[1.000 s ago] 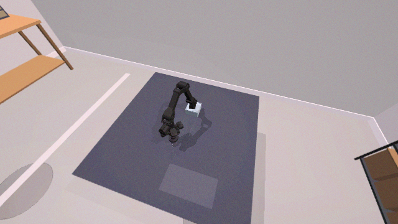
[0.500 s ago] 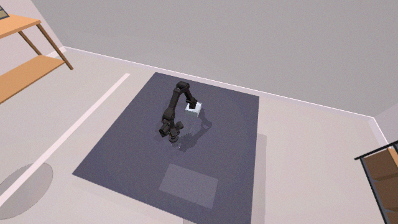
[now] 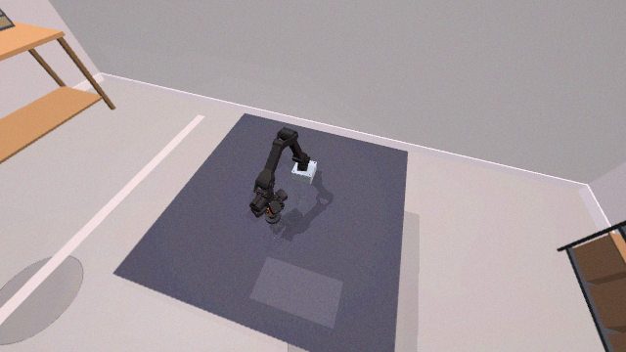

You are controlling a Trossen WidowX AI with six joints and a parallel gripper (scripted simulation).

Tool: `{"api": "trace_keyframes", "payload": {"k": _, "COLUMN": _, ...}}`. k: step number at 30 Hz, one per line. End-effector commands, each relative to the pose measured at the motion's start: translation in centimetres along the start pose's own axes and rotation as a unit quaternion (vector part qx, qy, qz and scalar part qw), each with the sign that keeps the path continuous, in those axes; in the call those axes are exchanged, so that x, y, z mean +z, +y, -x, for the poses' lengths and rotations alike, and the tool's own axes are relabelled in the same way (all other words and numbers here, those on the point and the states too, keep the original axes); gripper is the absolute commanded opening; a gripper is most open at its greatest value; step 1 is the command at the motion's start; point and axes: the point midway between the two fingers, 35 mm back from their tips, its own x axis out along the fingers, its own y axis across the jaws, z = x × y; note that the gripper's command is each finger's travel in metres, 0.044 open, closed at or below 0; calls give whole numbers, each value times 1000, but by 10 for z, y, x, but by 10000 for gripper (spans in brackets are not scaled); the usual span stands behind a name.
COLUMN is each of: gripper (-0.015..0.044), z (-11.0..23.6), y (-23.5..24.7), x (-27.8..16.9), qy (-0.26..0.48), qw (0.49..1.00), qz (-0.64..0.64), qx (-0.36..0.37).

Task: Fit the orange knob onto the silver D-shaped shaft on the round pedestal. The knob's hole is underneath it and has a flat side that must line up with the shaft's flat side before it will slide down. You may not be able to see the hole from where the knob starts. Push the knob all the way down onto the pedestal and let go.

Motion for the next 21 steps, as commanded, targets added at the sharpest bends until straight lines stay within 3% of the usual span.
{"api": "trace_keyframes", "payload": {"k": 1, "gripper": 0, "z": 0, "y": -1, "x": 0, "qy": 0, "qw": 1000, "qz": 20, "qx": -2}}
{"api": "trace_keyframes", "payload": {"k": 21, "gripper": 0, "z": -3, "y": 0, "x": -1, "qy": 0, "qw": 1000, "qz": 20, "qx": -2}}
